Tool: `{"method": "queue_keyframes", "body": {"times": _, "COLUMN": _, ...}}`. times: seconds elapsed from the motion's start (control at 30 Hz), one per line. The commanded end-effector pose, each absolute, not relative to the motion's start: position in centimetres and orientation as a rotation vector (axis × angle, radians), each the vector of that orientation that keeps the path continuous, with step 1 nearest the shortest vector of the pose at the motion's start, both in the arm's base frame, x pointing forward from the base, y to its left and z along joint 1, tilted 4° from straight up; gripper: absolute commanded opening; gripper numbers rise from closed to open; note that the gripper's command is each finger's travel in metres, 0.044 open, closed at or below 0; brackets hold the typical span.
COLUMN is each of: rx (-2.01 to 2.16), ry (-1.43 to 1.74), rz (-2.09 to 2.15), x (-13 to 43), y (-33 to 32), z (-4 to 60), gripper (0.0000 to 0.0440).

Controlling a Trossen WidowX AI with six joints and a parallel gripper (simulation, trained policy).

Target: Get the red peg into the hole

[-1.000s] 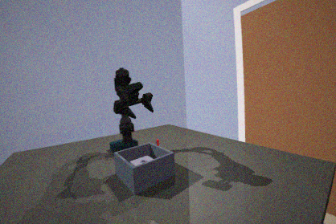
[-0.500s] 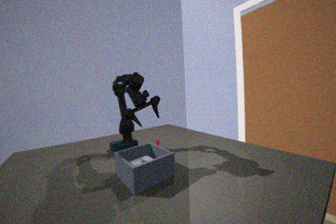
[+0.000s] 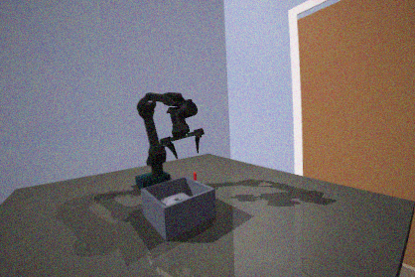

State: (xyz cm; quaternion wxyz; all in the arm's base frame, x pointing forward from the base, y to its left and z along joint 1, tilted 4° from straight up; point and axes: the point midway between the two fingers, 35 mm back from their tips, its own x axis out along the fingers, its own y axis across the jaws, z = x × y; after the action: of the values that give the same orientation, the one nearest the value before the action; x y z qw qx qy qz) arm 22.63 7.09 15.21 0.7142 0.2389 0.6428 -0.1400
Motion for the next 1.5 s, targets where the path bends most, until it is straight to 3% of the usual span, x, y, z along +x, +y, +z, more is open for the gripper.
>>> {"method": "queue_keyframes", "body": {"times": 0.0, "rx": 0.532, "ry": 1.47, "rz": -0.399, "x": 21.3, "y": 7.7, "z": 14.5, "gripper": 0.044}}
{"method": "queue_keyframes", "body": {"times": 0.57, "rx": 0.459, "ry": 1.571, "rz": -0.704, "x": 16.5, "y": 11.4, "z": 10.4, "gripper": 0.044}}
{"method": "queue_keyframes", "body": {"times": 1.33, "rx": 0.417, "ry": 1.5, "rz": -0.669, "x": 16.7, "y": 13.5, "z": 0.8, "gripper": 0.044}}
{"method": "queue_keyframes", "body": {"times": 1.4, "rx": 0.415, "ry": 1.497, "rz": -0.663, "x": 16.8, "y": 13.5, "z": 0.1, "gripper": 0.0432}}
{"method": "queue_keyframes", "body": {"times": 1.47, "rx": 0.41, "ry": 1.5, "rz": -0.661, "x": 16.8, "y": 13.4, "z": -0.5, "gripper": 0.0395}}
